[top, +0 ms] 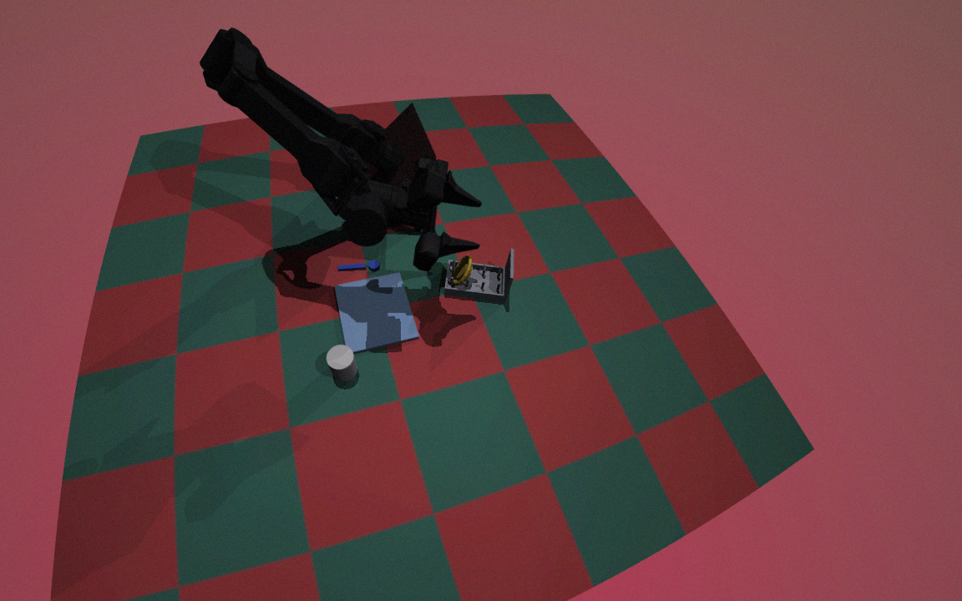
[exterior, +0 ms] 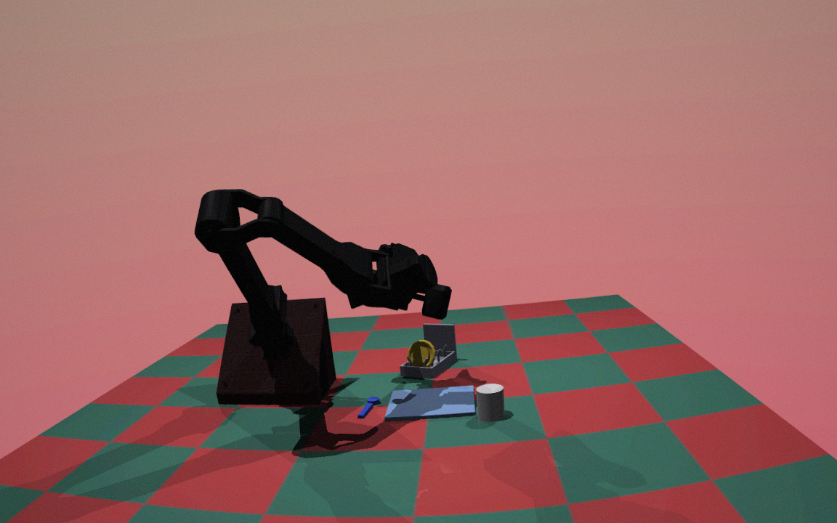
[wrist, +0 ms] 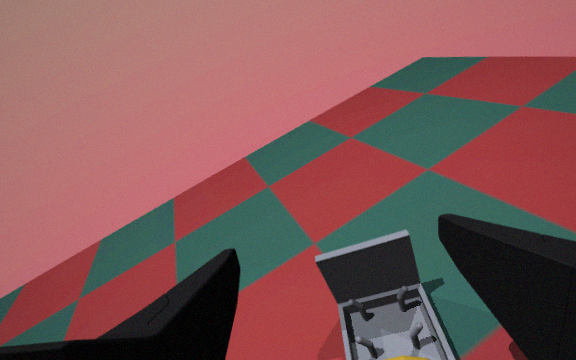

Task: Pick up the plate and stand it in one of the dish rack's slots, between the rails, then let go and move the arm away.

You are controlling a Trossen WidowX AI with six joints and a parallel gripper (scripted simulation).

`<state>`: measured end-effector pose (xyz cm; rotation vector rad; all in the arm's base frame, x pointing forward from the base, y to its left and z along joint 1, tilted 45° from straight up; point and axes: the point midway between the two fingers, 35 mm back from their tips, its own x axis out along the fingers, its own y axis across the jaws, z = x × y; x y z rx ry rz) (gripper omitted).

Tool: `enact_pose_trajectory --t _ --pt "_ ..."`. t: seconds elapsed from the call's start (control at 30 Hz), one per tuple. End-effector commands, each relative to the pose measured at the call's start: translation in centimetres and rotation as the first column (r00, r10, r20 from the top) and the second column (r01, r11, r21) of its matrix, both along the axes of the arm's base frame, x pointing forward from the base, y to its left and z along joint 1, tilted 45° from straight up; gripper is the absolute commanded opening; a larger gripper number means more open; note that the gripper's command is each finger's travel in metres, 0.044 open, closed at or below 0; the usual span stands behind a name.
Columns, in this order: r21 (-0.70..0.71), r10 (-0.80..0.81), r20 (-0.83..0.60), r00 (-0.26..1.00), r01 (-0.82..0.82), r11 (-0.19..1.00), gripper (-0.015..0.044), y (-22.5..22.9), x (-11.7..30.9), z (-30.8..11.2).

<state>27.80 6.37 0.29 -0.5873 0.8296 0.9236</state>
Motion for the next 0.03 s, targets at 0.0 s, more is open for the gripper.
enact_pose_trajectory --t 0.0 --pt "-0.04 -0.074 -0.092 0.993 0.071 0.997 0.04 0.11 -0.2 -0.12"
